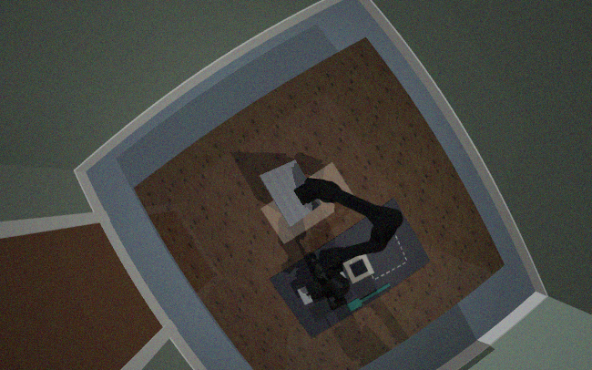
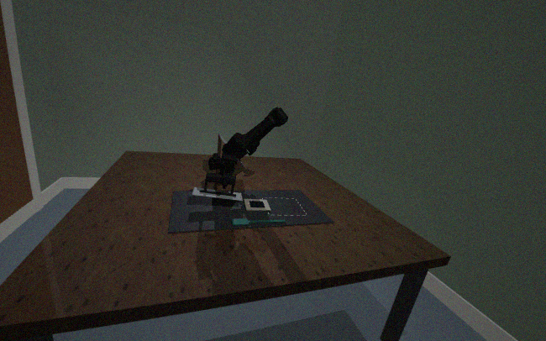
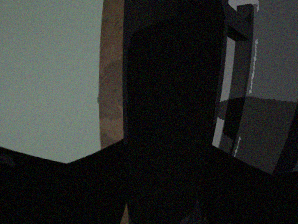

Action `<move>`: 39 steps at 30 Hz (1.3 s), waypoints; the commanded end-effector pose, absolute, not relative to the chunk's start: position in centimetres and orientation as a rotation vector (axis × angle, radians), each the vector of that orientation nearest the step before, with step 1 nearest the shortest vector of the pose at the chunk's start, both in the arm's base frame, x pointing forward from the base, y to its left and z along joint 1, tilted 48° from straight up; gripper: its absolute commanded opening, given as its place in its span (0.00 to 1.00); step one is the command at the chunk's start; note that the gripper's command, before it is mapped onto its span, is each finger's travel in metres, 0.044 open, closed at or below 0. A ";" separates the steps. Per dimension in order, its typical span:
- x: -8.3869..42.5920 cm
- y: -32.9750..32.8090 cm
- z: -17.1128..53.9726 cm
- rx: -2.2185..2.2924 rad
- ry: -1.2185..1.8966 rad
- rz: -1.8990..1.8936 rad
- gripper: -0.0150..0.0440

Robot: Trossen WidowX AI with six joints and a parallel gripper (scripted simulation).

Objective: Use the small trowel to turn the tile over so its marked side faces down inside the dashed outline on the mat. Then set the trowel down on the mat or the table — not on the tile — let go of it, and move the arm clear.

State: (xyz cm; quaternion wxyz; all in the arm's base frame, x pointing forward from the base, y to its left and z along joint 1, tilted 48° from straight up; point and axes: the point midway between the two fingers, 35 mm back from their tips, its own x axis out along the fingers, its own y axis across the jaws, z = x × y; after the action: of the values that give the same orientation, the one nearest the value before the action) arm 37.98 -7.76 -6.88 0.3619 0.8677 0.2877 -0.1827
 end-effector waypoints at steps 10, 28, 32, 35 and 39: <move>38.5 -7.3 -7.0 2.219 0.725 -0.445 0.25; 39.0 -5.1 -8.7 2.221 0.726 -0.444 0.25; 39.0 -4.9 -8.8 2.222 0.725 -0.443 0.25; 39.1 -4.6 -8.6 2.221 0.726 -0.444 0.25; 39.2 -4.2 -8.1 2.221 0.726 -0.444 0.25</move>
State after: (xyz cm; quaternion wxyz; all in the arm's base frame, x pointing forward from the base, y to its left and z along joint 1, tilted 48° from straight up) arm 38.85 -4.72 -8.77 0.3685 0.8671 0.2829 -0.1797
